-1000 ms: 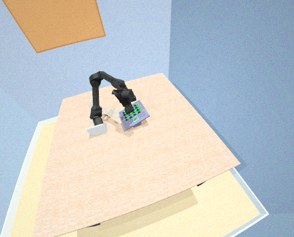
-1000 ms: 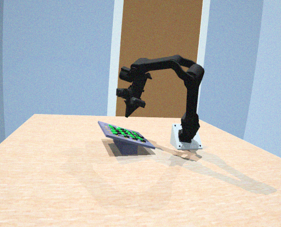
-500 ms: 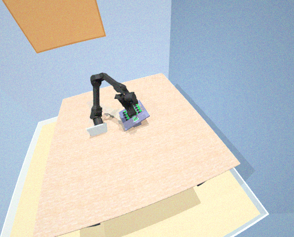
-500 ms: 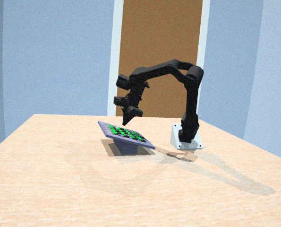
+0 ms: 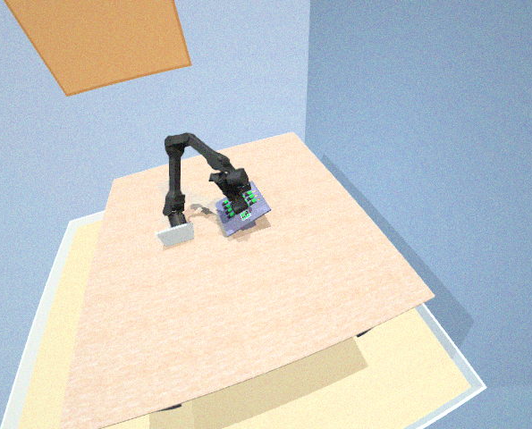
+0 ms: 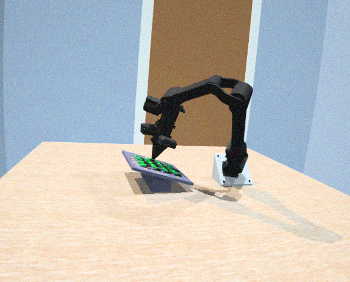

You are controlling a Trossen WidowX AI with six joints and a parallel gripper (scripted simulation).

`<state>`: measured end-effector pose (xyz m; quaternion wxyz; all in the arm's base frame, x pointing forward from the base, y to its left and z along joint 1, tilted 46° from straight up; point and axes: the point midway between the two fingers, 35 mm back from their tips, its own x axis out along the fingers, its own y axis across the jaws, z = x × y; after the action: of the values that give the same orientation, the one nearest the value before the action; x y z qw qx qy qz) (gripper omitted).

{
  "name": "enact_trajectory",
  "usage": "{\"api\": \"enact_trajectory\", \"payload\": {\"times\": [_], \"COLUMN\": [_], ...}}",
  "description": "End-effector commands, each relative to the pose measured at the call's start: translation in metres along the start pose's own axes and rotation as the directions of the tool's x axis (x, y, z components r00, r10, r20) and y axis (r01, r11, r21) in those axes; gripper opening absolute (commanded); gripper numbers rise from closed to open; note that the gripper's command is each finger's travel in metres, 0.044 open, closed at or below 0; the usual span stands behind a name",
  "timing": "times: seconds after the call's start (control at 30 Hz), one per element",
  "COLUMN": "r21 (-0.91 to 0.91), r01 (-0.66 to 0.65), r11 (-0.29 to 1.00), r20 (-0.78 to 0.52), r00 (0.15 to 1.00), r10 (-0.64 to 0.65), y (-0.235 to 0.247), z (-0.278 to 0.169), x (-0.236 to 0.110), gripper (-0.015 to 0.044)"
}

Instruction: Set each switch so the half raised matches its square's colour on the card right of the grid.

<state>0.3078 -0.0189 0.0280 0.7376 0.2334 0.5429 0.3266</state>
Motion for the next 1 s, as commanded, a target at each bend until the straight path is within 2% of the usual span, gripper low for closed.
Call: {"api": "enact_trajectory", "payload": {"times": [0.0, 0.97], "r21": [0.003, 0.003], "r01": [-0.003, -0.003], "r11": [1.0, 1.0], "r20": [0.003, 0.003], "r00": [1.0, 1.0], "r10": [0.003, 0.003], "y": [0.0002, 0.0002], "z": [0.0004, 0.0003], "x": [0.0004, 0.003], "gripper": [0.0, 0.0]}}
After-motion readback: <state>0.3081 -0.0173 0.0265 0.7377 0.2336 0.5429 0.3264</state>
